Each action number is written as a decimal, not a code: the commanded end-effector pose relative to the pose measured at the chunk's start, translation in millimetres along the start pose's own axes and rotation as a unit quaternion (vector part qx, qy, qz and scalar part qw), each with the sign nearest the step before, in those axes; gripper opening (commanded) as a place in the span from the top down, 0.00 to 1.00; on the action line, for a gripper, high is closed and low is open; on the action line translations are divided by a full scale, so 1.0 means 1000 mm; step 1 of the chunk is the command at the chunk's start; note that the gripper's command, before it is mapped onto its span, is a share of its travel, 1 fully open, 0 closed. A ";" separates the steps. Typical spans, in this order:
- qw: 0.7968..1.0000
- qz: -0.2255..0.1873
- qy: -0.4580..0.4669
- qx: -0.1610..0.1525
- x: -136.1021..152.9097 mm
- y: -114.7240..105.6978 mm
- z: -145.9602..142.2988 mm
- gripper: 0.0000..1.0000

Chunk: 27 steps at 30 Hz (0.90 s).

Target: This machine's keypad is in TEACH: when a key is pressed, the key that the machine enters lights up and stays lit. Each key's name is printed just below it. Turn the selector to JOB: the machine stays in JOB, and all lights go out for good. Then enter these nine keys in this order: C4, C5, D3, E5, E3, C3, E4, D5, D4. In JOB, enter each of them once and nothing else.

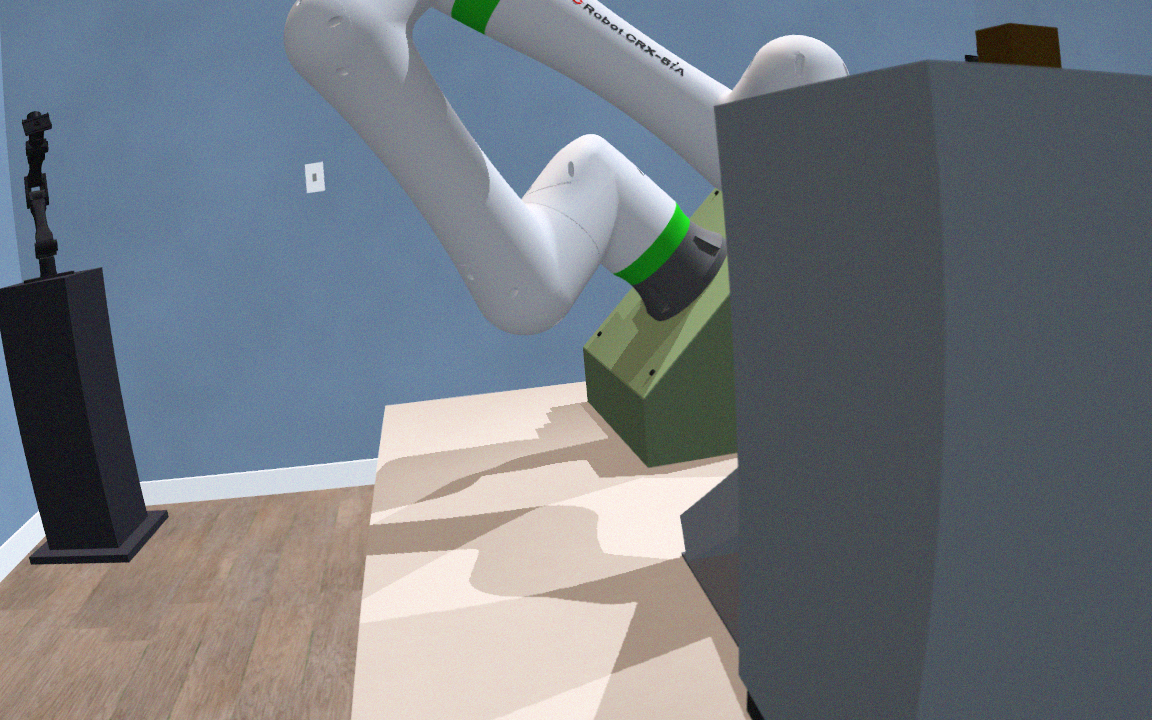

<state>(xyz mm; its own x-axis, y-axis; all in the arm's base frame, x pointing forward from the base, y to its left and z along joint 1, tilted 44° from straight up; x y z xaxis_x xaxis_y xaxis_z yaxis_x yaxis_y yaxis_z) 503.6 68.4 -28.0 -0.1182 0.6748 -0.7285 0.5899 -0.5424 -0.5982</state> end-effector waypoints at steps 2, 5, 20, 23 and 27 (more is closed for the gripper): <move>1.000 0.000 0.000 0.000 0.000 0.000 0.000 1.00; 1.000 0.000 0.000 0.000 0.000 0.000 0.000 1.00; 1.000 0.000 0.000 0.000 0.000 -0.009 0.000 1.00; 1.000 0.000 0.000 0.000 0.000 -0.015 0.000 1.00; 1.000 0.000 0.000 0.000 0.000 -0.022 0.000 1.00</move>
<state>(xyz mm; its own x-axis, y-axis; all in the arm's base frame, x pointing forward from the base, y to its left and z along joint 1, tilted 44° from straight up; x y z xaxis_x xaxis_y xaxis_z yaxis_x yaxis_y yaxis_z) 492.9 78.2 -17.2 -0.1181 0.6749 -0.7284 0.5898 -0.5425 -0.5982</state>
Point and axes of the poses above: the point where the finger pads meet when closed, its own y axis out along the fingers, its own z axis across the jaws, x = y × z, the point moved 4 cm from there along -y, back along the fingers, and after that the axes turned 5 degrees about -y, right-handed, at the moved point
